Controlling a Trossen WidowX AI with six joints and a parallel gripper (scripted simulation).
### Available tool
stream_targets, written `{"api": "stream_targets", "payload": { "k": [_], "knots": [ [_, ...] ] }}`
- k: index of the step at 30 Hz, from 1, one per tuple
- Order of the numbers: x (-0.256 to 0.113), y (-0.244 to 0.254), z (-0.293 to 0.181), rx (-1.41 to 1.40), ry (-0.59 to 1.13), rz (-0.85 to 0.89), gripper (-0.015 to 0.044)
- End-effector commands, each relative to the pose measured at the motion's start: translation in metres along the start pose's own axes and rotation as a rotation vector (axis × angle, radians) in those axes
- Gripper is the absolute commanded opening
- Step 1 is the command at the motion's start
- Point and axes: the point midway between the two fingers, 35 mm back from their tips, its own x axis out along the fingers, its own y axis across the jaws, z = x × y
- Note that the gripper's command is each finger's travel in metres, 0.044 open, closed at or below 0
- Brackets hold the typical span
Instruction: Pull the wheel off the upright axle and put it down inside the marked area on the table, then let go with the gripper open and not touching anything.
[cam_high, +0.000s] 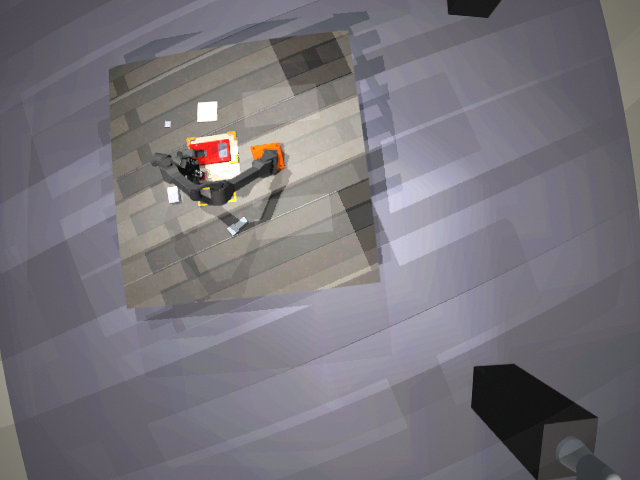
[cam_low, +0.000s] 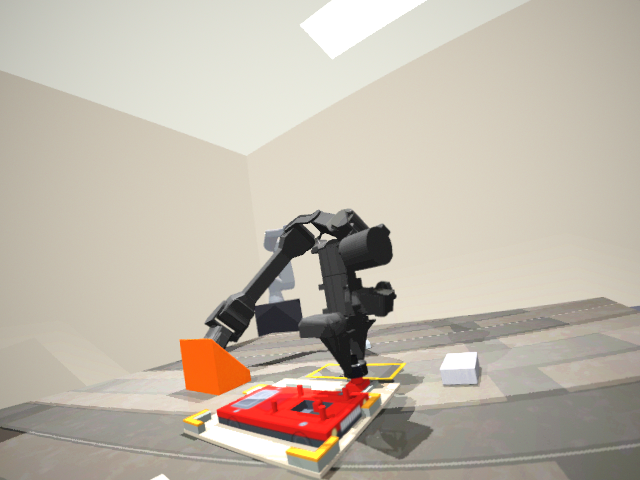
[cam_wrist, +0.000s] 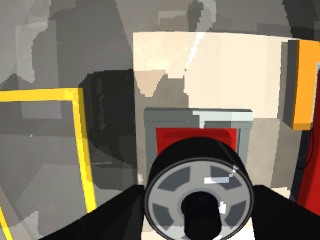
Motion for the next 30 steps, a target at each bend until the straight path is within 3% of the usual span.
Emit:
{"api": "stream_targets", "payload": {
  "k": [1,3,30],
  "knots": [
    [-0.0012,-0.0001,-0.0001,-0.002,0.0,0.0,0.003],
    [-0.0018,-0.0002,-0.0001,-0.002,0.0,0.0,0.0],
    [-0.0107,-0.0004,0.0002,0.0,-0.003,0.0,0.0]
  ]
}}
